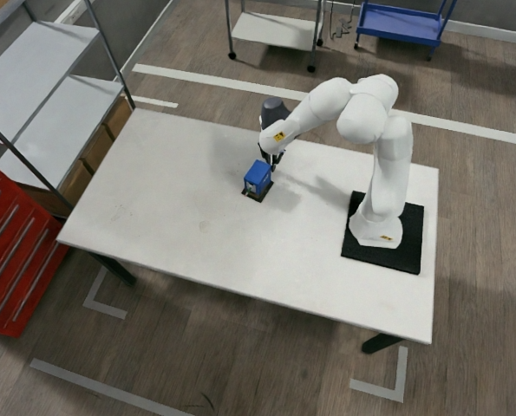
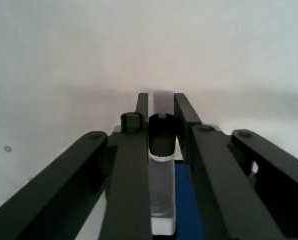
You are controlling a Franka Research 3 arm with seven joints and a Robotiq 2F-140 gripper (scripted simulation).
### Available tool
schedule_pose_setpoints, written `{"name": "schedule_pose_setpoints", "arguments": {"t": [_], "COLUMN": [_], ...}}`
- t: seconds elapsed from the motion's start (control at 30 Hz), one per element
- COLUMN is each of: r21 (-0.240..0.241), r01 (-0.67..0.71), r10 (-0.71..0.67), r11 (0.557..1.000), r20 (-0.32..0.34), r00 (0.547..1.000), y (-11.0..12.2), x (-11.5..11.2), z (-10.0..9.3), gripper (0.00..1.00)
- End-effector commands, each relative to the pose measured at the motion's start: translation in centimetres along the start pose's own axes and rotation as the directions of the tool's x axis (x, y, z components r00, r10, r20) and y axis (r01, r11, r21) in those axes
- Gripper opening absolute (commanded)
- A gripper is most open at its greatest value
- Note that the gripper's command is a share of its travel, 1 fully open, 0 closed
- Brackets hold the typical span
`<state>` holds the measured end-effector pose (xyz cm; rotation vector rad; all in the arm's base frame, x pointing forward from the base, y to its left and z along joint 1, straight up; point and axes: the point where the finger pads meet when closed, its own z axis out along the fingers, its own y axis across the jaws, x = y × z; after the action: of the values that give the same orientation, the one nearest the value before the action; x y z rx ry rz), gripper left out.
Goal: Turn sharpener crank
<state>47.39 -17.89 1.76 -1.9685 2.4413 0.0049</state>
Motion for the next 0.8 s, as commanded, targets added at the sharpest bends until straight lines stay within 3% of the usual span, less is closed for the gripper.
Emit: {"name": "schedule_pose_setpoints", "arguments": {"t": [0.0, 0.77], "r21": [-0.004, -0.004], "r01": [0.004, 0.004], "r10": [-0.004, -0.004], "r11": [1.0, 1.0], "r20": [-0.002, -0.002], "r00": [1.0, 1.0], "y": [0.7, 3.0], "x": [0.1, 0.1], "z": [0.0, -1.3], "gripper": [0.1, 0.1]}}
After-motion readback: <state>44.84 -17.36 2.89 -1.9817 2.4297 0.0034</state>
